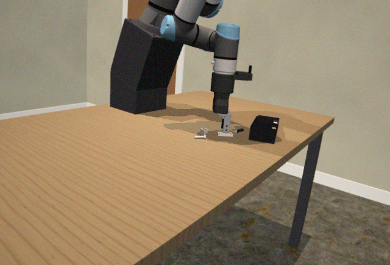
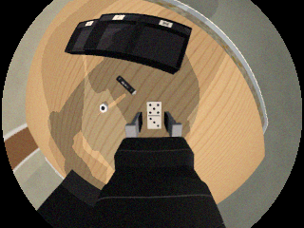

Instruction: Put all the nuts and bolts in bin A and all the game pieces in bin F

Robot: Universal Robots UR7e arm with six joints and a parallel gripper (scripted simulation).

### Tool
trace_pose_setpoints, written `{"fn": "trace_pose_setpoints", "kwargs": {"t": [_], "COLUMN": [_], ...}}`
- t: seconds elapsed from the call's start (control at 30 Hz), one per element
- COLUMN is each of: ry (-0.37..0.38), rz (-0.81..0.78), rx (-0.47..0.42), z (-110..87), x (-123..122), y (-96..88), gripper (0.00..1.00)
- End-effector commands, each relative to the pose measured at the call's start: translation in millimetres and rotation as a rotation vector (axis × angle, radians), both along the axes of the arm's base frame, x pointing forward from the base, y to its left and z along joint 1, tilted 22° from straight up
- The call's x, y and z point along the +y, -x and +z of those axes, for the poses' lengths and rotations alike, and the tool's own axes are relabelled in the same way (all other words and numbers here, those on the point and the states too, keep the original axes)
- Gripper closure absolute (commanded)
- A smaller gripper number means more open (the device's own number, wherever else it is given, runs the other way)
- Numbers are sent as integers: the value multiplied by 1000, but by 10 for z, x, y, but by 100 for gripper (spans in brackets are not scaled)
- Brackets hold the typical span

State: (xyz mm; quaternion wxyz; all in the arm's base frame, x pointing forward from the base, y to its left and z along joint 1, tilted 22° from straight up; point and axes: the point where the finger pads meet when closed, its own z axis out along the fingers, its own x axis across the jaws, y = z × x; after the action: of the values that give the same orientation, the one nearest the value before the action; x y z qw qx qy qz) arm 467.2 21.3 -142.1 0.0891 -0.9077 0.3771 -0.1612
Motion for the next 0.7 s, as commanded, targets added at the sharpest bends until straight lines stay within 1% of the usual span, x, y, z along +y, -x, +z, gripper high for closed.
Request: {"fn": "trace_pose_setpoints", "kwargs": {"t": [0.0, 0.3, 0.67], "ry": [5, 5, 4], "rz": [0, 0, -2], "rx": [-11, -11, -10], "z": [-5, -119, -117], "x": [-7, 0, -1], "y": [-61, -99, -82], "gripper": [21, 21, 21]}}
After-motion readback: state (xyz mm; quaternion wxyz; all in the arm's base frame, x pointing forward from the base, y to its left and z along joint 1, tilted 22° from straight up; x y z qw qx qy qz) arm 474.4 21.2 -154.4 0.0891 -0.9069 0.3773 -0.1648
